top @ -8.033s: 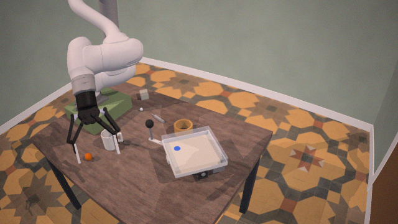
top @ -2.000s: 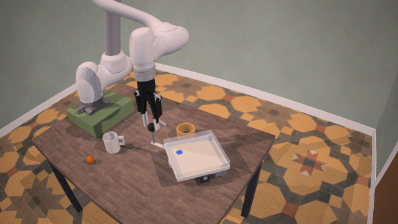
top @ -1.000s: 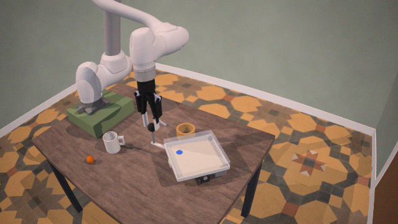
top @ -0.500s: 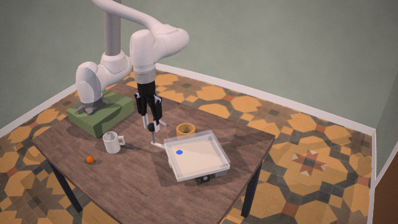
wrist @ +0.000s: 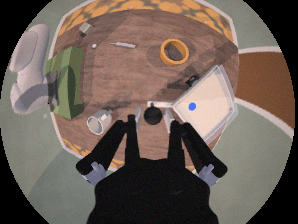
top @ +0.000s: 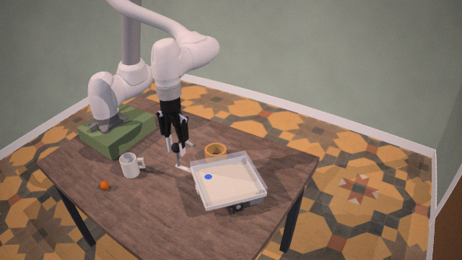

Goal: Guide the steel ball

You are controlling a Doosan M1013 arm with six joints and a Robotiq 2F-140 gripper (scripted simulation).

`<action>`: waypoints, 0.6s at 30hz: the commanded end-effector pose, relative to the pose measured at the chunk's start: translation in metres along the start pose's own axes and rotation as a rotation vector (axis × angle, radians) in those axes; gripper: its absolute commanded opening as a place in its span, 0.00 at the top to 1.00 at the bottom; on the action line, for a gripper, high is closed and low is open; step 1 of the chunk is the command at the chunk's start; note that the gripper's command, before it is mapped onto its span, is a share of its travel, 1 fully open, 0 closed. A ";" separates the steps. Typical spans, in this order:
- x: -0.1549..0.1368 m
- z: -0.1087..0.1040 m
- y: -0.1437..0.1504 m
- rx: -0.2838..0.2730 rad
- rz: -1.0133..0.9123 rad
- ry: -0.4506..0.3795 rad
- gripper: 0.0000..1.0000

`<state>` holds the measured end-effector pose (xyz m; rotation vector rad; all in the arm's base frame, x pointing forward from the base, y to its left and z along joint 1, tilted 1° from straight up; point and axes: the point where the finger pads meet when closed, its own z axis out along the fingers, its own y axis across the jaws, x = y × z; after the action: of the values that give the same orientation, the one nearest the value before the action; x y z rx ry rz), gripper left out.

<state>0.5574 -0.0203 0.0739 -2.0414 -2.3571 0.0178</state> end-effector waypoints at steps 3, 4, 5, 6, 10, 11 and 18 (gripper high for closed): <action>0.000 0.004 0.000 0.000 0.000 0.000 0.64; 0.000 0.005 0.000 0.000 0.000 0.000 0.64; 0.000 0.006 0.000 0.000 0.000 0.000 0.64; 0.000 0.006 0.000 0.000 0.000 0.000 0.64; 0.000 0.009 0.000 0.000 0.000 0.000 0.64; 0.000 0.009 0.000 0.000 0.000 0.000 0.64; 0.000 0.011 0.000 0.000 0.000 0.000 0.64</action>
<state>0.5571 -0.0202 0.0634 -2.0414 -2.3571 0.0178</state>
